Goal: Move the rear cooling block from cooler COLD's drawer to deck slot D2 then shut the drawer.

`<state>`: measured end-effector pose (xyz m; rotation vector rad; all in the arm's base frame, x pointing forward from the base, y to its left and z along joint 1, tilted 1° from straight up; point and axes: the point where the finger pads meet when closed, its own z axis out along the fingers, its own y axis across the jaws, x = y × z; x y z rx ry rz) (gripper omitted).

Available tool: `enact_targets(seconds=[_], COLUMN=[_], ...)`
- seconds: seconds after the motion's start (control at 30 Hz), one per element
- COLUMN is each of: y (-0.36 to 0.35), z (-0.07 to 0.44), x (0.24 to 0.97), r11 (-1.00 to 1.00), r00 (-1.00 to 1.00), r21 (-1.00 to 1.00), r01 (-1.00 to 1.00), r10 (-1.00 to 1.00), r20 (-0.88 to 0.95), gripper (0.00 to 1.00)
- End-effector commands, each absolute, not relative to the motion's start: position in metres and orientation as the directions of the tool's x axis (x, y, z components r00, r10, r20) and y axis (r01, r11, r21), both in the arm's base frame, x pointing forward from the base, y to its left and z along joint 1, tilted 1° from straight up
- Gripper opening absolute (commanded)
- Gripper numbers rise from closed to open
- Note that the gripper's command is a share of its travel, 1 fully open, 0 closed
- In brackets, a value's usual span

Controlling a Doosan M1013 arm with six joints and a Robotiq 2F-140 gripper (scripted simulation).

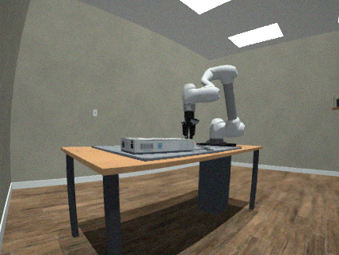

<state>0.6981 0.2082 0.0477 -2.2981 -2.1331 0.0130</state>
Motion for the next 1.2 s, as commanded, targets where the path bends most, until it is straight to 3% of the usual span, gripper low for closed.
enact_targets(seconds=[0.0, 1.17], y=[0.2085, 0.2089], z=[0.0488, 0.0488], x=[0.6987, 0.6937], r11=[-0.075, -0.075], r00=[0.075, 0.075], r21=[-0.009, -0.009], r01=[0.997, 0.997], r10=[0.997, 0.997], r20=[-0.001, -0.001], gripper=[0.34, 0.34])
